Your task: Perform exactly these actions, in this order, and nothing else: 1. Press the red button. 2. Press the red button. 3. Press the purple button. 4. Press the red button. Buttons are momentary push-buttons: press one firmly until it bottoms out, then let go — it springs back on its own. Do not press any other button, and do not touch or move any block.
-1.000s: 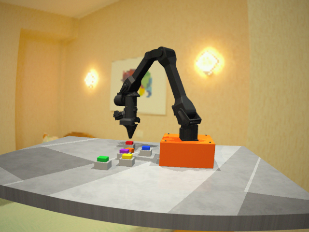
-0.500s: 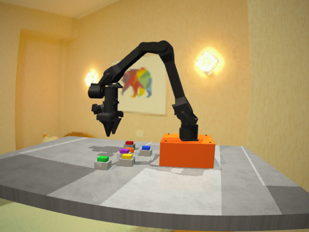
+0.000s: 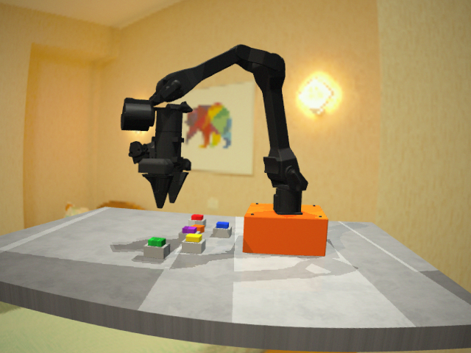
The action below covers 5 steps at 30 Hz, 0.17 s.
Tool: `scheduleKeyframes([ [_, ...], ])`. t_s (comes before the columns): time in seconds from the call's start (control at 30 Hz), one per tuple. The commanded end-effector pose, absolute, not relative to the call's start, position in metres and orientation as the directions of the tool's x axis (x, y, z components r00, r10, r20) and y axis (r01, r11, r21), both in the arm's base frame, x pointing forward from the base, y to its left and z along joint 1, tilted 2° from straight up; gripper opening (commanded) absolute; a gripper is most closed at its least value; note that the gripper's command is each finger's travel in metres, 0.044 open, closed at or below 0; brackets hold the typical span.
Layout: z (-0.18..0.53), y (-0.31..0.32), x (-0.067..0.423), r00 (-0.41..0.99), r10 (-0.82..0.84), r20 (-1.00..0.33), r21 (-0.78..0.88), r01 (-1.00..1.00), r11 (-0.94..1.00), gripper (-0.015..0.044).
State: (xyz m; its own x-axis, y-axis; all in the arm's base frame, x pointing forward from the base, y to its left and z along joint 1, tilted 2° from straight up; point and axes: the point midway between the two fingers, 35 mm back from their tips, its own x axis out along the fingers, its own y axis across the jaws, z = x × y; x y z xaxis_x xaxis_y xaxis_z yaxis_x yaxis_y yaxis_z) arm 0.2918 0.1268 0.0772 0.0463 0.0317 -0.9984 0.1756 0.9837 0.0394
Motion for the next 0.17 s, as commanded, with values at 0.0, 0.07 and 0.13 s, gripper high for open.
scheduleKeyframes([
  [0.0,0.0831,0.1531,0.2734,0.042,0.041,-0.998,0.048,0.178,0.983,0.04],
  [0.07,0.0831,0.1531,0.2734,0.042,0.041,-0.998,0.048,0.178,0.983,0.04],
  [0.13,0.0831,0.1531,0.2734,0.042,0.041,-0.998,0.048,0.178,0.983,0.04],
])
